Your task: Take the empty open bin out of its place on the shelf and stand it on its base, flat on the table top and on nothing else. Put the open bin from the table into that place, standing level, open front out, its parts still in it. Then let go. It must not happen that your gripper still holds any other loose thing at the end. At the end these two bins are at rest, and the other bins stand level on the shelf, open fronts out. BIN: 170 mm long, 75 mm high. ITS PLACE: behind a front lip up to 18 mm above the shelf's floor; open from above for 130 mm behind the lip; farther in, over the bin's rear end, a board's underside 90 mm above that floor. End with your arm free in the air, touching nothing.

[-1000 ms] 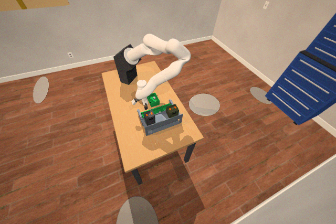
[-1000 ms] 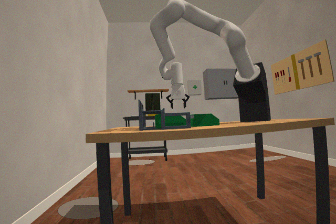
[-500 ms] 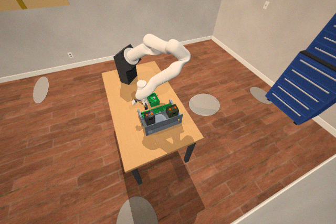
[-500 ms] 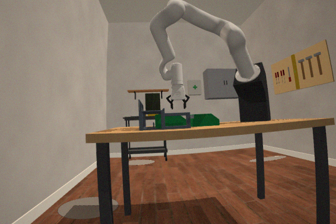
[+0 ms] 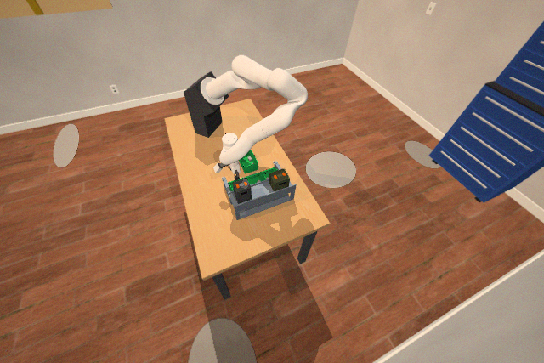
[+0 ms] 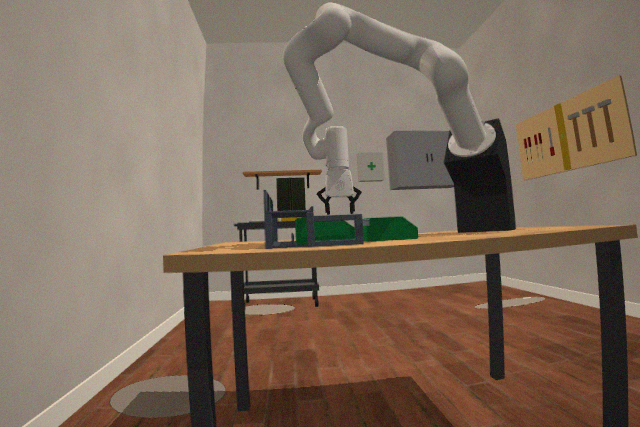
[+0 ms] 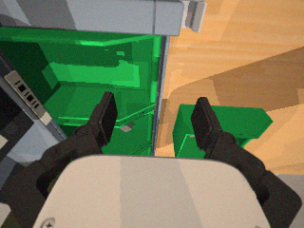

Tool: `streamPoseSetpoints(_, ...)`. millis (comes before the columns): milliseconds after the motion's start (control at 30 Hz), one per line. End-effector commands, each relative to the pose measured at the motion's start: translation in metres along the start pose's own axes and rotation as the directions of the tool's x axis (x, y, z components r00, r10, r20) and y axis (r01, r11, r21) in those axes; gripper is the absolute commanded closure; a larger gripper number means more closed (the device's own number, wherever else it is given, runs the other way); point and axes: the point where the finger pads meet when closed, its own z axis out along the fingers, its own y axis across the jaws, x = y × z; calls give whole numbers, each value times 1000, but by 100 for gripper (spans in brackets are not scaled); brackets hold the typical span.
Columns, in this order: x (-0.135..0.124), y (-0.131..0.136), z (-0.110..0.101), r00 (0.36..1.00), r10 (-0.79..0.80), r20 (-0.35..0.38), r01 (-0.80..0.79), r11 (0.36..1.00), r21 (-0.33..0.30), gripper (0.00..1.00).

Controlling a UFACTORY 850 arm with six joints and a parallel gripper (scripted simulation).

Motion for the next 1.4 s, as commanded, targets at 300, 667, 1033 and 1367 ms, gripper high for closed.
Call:
streamPoseSetpoints(300, 1, -1, 22, 1000, 0, 0, 0, 1000, 1, 5)
streamPoseSetpoints(667, 1, -1, 36, 1000, 0, 0, 0, 1000, 1, 5)
streamPoseSetpoints(1033, 1, -1, 42, 1000, 0, 0, 0, 1000, 1, 5)
streamPoseSetpoints(1367, 1, -1, 42, 1000, 0, 0, 0, 1000, 1, 5)
